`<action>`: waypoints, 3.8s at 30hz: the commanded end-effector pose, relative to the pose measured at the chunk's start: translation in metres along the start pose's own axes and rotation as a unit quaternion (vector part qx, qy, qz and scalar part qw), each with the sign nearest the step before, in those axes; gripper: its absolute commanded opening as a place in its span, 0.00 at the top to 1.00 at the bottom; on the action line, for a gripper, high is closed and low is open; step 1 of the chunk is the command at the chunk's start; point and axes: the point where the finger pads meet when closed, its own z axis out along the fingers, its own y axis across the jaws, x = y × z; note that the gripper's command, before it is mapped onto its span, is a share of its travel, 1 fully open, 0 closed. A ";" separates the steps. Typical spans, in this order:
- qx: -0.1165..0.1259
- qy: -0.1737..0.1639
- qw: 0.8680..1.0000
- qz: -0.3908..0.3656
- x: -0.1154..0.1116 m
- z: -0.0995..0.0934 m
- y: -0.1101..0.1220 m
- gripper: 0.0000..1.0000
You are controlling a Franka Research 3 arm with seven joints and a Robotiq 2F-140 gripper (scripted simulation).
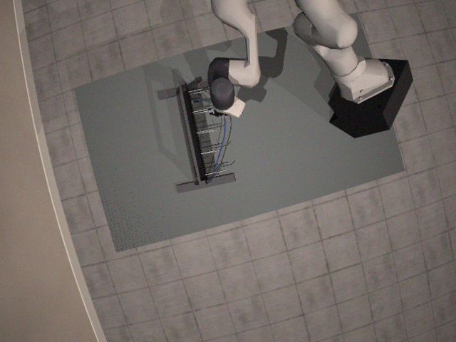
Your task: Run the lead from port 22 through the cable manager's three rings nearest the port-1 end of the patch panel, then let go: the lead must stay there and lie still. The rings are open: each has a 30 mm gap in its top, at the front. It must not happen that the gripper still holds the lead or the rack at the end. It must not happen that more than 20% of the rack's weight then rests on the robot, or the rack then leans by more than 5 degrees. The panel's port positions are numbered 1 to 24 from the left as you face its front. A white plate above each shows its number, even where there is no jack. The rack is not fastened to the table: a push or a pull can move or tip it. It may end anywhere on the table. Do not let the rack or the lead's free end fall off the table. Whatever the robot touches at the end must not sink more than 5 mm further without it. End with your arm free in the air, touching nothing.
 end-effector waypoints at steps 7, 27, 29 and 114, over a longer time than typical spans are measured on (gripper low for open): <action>0.003 -0.003 1.000 -0.007 -0.001 -0.023 -0.002 1.00; 0.003 -0.003 1.000 -0.007 0.000 -0.063 -0.002 1.00; 0.003 -0.003 1.000 -0.007 0.000 -0.064 -0.002 1.00; 0.003 -0.003 0.998 0.063 0.011 -0.067 0.056 1.00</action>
